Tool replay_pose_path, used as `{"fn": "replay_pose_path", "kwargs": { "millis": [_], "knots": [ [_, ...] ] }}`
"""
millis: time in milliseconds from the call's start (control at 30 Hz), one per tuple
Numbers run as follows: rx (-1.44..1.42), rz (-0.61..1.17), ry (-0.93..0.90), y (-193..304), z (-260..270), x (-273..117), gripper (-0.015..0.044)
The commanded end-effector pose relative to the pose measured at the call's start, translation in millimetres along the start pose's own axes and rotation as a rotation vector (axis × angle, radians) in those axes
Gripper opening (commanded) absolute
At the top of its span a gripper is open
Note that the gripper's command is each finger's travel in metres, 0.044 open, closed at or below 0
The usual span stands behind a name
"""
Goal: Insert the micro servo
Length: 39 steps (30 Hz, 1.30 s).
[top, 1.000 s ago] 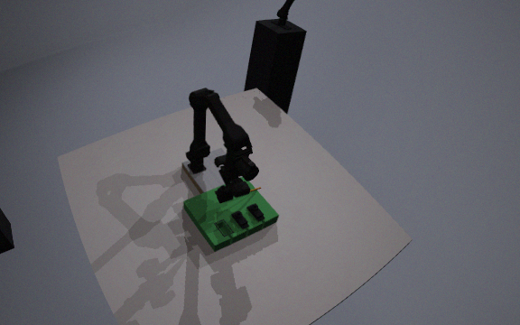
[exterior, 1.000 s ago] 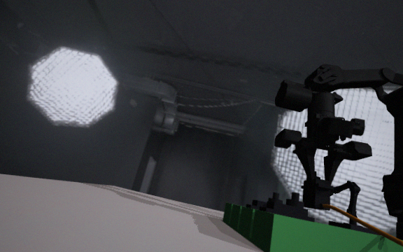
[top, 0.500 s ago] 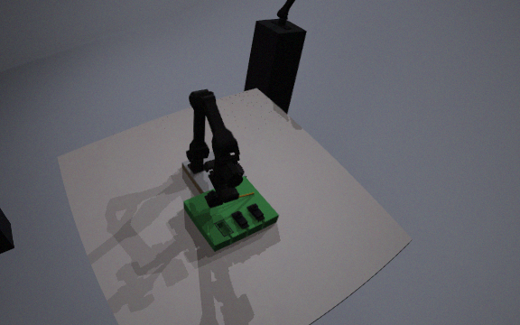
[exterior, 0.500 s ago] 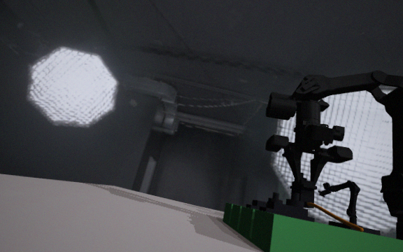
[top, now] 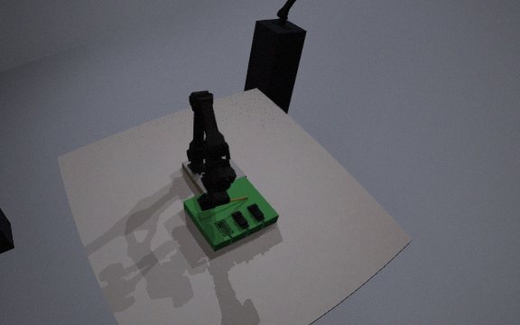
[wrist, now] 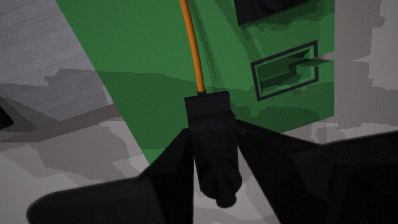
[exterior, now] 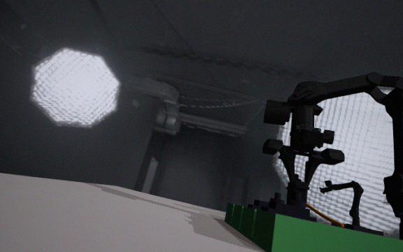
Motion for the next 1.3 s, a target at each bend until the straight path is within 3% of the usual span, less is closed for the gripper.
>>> {"fn": "replay_pose_path", "kwargs": {
  "millis": [0,1267],
  "knots": [
    [0.105,0.007,0.008,1.9,-1.1,-1.9,0.0000],
    [1.387,0.001,0.011,1.9,-1.1,-2.0,0.0000]
  ]
}}
Point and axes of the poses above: the point midway between the two fingers, 35 mm back from their tips, its own x axis out along the fingers, its own z axis across the jaws, y = z × x, the point moved 10 cm from there along -x, back along the fingers, and after that the axes turned 9 degrees about -x, right-handed, at the moved point
